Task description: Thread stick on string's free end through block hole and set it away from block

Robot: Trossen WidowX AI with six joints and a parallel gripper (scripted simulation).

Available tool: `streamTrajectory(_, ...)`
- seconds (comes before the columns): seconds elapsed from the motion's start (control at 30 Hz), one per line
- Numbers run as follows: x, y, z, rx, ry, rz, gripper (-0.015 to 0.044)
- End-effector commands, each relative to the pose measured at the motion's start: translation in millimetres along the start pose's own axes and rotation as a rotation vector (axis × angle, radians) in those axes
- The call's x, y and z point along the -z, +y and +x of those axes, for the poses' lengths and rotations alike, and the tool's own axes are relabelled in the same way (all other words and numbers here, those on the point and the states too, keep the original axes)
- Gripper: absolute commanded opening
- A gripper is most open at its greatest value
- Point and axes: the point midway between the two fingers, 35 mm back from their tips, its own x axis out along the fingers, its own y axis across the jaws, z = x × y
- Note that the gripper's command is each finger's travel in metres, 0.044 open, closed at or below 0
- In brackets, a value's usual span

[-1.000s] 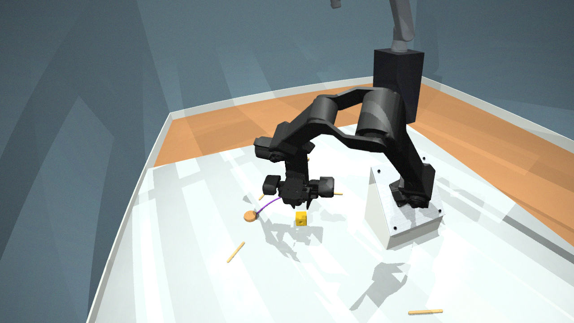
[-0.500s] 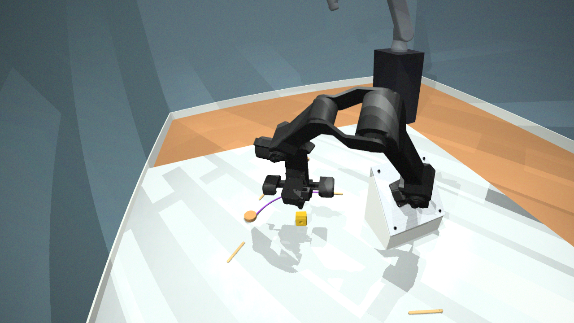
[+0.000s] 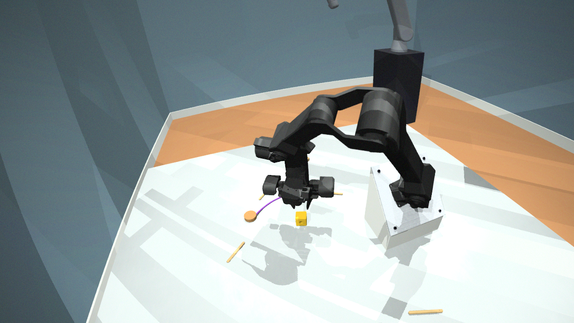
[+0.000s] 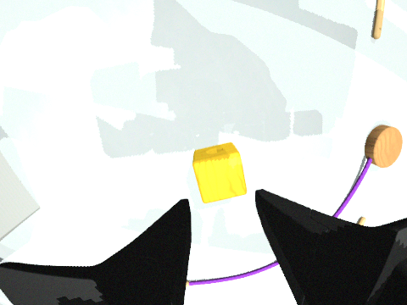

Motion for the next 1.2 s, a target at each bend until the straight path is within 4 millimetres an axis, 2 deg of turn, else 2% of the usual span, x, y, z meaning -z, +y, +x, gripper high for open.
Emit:
streamTrajectory(0.0, 0, 0, 0, 0.0, 0.0, 0.0, 0.0244)
streamTrajectory(0.03, 0, 0, 0, 0.0, 0.0, 0.0, 0.0244)
streamTrajectory(0.33, 0, 0, 0, 0.0, 0.0, 0.0, 0.0008)
streamTrajectory(0.77, 0, 0, 0, 0.0, 0.0, 0.0, 0.0)
streamTrajectory(0.8, 1, 0, 0, 0.0, 0.0, 0.018, 0.0026)
streamTrajectory(0.87, 5, 0, -1, 0.002, 0.002, 0.161, 0.0079)
streamTrajectory(1.17, 36, 5, -5, 0.015, 0.005, 1.14, 0.0315)
